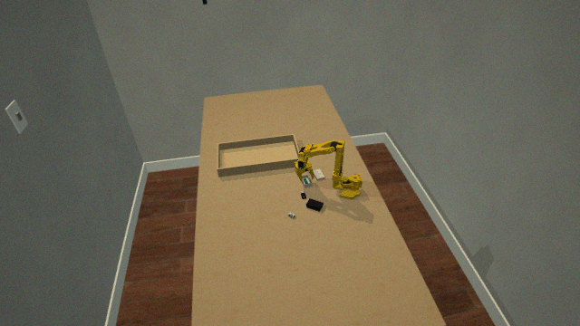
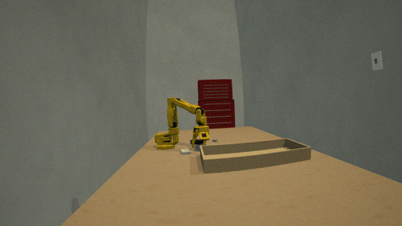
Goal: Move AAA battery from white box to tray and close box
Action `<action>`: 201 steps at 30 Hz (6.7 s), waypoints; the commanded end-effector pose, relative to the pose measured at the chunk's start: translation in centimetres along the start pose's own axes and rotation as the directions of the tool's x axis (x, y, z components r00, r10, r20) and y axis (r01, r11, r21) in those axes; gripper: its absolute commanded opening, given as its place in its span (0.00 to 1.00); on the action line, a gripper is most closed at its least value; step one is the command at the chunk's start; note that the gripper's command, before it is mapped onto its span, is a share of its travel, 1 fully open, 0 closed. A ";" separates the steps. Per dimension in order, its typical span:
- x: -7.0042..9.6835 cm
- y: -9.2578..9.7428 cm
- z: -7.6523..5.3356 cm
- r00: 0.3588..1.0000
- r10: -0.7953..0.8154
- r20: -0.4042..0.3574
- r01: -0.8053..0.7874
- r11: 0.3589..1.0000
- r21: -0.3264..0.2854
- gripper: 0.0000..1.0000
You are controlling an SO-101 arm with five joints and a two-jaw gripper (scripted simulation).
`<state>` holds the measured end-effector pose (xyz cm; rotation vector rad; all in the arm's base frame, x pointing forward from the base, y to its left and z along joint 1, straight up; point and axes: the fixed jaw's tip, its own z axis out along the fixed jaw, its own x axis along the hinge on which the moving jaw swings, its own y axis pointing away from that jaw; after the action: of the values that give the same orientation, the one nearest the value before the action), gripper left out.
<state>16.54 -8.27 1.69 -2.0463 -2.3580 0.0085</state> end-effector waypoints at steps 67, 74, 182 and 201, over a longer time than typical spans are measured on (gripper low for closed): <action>-0.2 0.5 0.4 1.000 0.003 0.011 -0.003 1.000 -0.017 0.25; -0.2 0.5 0.4 1.000 0.003 0.011 -0.003 1.000 -0.017 0.23; -0.2 0.5 -5.6 1.000 0.003 0.011 -0.003 1.000 -0.017 0.19; -0.3 0.6 -6.1 1.000 0.003 0.011 -0.003 1.000 -0.017 0.19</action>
<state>16.94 -8.48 7.11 -2.0391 -2.3496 0.0126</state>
